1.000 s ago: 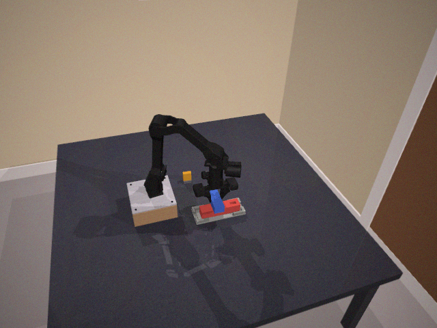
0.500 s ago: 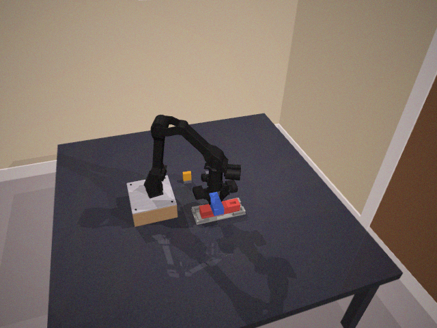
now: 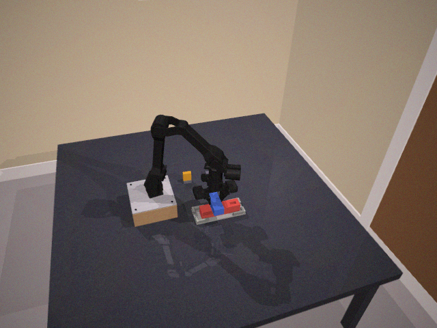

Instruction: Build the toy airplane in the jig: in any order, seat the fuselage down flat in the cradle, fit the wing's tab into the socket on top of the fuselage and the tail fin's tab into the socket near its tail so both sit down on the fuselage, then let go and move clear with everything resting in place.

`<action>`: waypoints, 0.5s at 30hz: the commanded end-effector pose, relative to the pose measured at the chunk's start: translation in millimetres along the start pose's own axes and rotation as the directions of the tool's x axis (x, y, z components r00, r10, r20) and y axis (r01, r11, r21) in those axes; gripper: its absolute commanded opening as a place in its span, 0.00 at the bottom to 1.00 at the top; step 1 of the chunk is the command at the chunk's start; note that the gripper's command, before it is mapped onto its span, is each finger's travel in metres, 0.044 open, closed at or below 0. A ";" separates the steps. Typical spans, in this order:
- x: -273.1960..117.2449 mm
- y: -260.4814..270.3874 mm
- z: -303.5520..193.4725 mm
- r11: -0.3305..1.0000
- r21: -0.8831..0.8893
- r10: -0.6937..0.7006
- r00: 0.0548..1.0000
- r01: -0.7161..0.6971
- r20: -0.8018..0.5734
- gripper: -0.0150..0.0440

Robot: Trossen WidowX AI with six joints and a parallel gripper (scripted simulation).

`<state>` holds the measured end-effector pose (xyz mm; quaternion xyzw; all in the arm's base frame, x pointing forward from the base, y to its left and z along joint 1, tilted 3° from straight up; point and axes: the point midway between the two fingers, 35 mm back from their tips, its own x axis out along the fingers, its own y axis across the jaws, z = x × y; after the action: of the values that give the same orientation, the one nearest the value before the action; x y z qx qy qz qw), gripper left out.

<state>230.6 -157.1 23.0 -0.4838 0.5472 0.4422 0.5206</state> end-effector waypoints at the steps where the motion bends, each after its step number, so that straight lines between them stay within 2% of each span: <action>1: -0.4 -0.3 -0.2 1.000 0.000 -0.001 1.000 0.001 0.000 0.75; 7: -0.4 -0.3 -0.2 1.000 0.000 -0.001 1.000 0.001 0.000 1.00; 15: -0.4 -0.3 -0.2 1.000 0.000 -0.001 1.000 0.001 0.000 1.00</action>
<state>230.6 -157.1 23.0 -0.4838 0.5471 0.4422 0.5206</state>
